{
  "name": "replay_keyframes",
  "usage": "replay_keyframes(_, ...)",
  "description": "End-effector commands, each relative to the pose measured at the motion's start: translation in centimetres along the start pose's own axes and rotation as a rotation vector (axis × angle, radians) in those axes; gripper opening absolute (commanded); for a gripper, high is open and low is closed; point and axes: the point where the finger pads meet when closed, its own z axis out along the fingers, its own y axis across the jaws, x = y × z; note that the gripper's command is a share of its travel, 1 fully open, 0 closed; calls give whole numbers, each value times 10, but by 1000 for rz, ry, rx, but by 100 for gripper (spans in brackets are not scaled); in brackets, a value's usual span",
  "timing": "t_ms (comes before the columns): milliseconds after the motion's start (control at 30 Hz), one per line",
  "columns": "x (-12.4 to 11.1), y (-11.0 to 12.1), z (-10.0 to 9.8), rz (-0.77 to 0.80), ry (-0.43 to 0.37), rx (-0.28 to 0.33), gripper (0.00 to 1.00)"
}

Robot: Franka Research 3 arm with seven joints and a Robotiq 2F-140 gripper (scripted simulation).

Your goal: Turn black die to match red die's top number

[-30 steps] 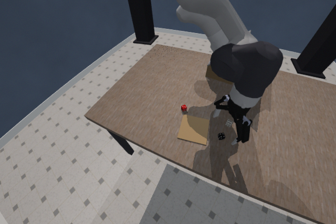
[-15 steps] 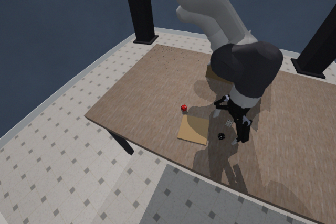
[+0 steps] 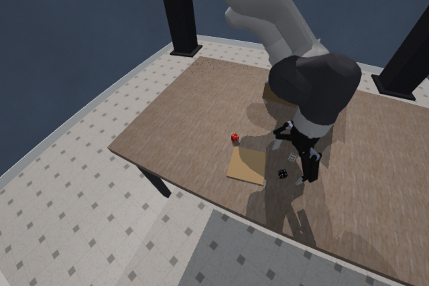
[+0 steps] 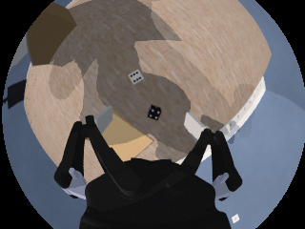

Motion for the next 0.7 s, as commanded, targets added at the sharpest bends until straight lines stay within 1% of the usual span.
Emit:
replay_keyframes(0,1,0,0,5,1,1,100)
replay_keyframes(100,2,0,0,5,1,1,100)
replay_keyframes(200,8,-4,0,5,1,1,100)
replay_keyframes(400,37,-21,0,5,1,1,100)
replay_keyframes(467,37,-21,0,5,1,1,100)
replay_keyframes(667,69,-40,-1,5,1,1,100)
